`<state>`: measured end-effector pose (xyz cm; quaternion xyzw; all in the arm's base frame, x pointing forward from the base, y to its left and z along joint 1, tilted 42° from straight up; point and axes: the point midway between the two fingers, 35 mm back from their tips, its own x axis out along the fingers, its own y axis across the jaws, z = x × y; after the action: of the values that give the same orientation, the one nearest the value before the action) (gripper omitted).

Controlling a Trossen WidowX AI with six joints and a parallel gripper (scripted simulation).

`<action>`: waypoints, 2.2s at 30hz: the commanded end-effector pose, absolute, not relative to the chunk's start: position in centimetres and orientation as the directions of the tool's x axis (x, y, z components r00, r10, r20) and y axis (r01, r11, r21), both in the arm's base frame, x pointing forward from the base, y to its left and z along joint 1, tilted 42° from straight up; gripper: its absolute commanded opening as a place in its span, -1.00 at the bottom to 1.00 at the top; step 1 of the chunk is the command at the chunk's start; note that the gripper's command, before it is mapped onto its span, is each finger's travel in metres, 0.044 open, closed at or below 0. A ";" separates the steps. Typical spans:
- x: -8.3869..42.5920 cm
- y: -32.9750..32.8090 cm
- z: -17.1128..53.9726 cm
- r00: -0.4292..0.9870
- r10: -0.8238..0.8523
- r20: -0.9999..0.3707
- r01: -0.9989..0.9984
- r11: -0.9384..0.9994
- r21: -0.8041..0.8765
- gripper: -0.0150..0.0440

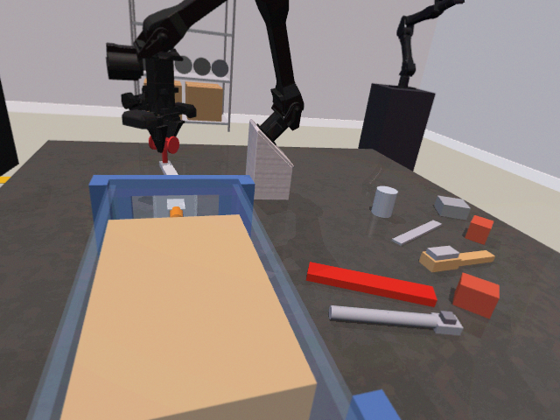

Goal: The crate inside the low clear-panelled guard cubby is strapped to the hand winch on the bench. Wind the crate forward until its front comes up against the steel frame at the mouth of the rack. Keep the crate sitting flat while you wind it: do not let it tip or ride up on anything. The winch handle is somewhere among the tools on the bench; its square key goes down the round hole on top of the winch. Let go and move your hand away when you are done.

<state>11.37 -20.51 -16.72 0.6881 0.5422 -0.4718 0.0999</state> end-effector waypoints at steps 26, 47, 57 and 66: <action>14.8 -23.8 -19.9 -0.020 0.638 -0.770 0.847 -0.398 -0.352 -0.49; 17.6 -24.9 -20.9 -0.018 0.638 -0.770 0.848 -0.398 -0.350 -0.49; 19.1 -25.2 -21.2 -0.017 0.638 -0.770 0.848 -0.398 -0.349 -0.49; 20.4 -25.3 -21.3 -0.016 0.638 -0.770 0.849 -0.398 -0.348 -0.49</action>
<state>18.84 -25.64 -20.88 0.6862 0.5381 -0.4778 0.1064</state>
